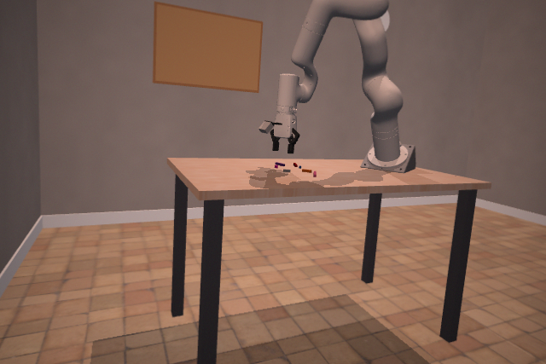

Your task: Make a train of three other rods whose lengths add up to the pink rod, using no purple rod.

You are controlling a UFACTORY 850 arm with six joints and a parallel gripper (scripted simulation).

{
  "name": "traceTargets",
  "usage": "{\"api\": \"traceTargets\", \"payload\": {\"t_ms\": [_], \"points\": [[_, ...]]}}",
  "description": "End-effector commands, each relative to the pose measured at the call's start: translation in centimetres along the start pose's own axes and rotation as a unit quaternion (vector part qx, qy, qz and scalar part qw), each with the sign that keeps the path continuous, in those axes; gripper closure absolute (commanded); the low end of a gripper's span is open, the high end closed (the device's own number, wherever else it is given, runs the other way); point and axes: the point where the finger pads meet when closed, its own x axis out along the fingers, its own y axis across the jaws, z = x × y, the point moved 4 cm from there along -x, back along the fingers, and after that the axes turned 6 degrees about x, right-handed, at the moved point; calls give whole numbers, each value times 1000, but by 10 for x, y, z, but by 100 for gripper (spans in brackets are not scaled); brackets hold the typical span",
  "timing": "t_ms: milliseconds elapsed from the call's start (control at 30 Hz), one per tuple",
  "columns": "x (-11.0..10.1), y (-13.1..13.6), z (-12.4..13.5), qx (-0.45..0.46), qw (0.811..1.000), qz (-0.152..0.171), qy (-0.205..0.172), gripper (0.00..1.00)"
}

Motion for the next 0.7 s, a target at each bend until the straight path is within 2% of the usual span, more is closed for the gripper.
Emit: {"api": "traceTargets", "payload": {"t_ms": [0,100,167,333,533,567,667], "points": [[-1,12,-2,83,997,0,-10,0],[-2,20,-2,134,991,1,-10,0],[-2,20,-2,134,991,1,-10,0],[-4,34,-1,228,974,1,-9,0],[-4,38,-1,248,969,1,-9,0],[-4,38,-1,248,969,1,-9,64],[-4,38,-1,248,969,1,-9,64]]}}
